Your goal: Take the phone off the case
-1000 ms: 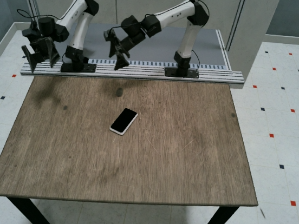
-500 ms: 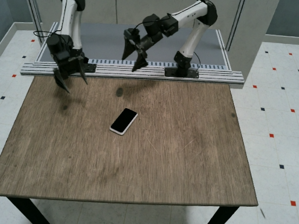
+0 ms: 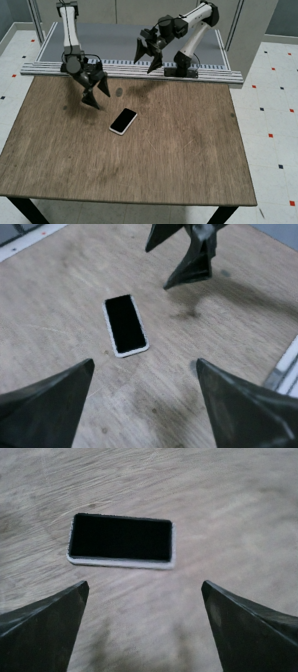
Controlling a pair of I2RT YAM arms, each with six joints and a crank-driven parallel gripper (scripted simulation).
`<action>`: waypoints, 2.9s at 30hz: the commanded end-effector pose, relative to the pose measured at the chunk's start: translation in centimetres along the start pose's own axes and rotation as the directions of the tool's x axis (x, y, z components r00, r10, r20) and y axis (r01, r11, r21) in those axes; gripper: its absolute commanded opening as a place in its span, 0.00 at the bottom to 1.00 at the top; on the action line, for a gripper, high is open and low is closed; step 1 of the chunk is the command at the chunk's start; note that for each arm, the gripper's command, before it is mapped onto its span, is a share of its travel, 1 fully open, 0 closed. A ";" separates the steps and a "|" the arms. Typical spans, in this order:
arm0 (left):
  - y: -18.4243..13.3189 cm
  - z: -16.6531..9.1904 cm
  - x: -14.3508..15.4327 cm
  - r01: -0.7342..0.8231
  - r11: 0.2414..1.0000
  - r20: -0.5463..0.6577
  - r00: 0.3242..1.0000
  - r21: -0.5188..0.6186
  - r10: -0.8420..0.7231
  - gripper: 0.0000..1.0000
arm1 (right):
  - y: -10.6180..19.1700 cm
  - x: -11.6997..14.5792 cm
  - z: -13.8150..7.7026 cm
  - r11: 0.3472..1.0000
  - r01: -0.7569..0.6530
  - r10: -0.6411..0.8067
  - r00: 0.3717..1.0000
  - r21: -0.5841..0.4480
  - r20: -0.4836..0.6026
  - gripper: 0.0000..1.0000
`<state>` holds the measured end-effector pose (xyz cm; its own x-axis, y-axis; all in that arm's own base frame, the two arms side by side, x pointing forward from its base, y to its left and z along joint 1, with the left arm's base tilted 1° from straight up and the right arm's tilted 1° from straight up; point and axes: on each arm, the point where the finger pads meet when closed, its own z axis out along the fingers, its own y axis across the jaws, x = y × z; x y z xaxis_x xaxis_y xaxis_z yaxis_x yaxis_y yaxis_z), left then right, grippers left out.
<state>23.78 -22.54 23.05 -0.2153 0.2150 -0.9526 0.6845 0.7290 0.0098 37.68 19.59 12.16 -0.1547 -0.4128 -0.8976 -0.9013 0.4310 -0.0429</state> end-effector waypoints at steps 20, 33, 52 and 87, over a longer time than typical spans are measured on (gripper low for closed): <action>1.6 -1.0 -2.9 0.016 0.998 0.132 0.991 -0.062 -0.008 1.00 | 0.4 3.9 7.6 0.740 0.427 -0.648 0.659 -0.520 -0.382 1.00; 1.7 -0.7 -0.9 0.017 0.998 0.062 0.998 -0.067 -0.013 1.00 | 0.0 4.6 7.9 0.333 0.473 -0.939 0.247 -0.815 -0.240 1.00; 1.7 -0.7 -0.5 0.015 0.998 0.041 0.999 -0.067 -0.013 1.00 | 2.6 5.0 11.2 0.065 0.461 -0.996 0.079 -0.885 -0.032 1.00; 1.7 -0.7 -0.5 0.015 0.998 0.041 0.999 -0.067 -0.013 1.00 | 2.8 5.4 11.4 0.066 0.436 -0.997 0.069 -0.898 -0.040 1.00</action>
<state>24.43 -21.06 23.89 -0.1871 0.1765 -0.9664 0.6391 0.7689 0.0167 38.55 27.86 1.49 0.8745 -0.4848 -0.0183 -0.4847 -0.8746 0.0099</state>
